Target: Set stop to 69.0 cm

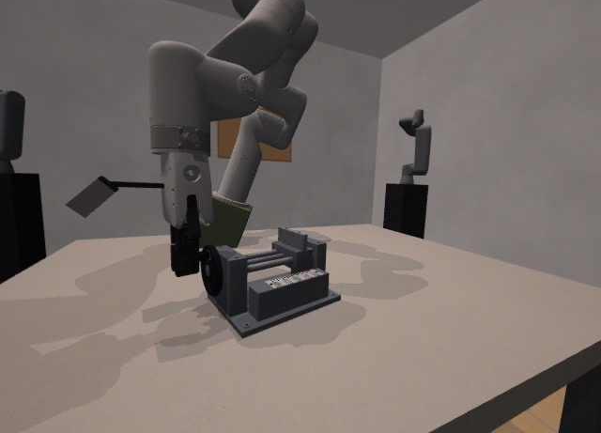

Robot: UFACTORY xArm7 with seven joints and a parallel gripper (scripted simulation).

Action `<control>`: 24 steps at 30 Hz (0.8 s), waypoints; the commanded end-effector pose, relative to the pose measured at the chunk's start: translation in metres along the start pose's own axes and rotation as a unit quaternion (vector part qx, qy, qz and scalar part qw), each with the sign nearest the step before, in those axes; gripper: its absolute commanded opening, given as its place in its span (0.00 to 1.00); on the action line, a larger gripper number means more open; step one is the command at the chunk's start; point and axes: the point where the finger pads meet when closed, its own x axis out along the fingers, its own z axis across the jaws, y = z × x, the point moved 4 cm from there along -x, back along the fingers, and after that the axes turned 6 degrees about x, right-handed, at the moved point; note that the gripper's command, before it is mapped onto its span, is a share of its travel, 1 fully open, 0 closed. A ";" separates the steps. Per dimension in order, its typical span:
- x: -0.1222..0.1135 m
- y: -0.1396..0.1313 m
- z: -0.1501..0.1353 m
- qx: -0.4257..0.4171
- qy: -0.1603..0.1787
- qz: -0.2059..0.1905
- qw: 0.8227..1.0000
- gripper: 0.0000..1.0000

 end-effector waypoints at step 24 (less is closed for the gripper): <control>0.020 0.005 0.031 0.001 0.001 0.001 1.000 0.06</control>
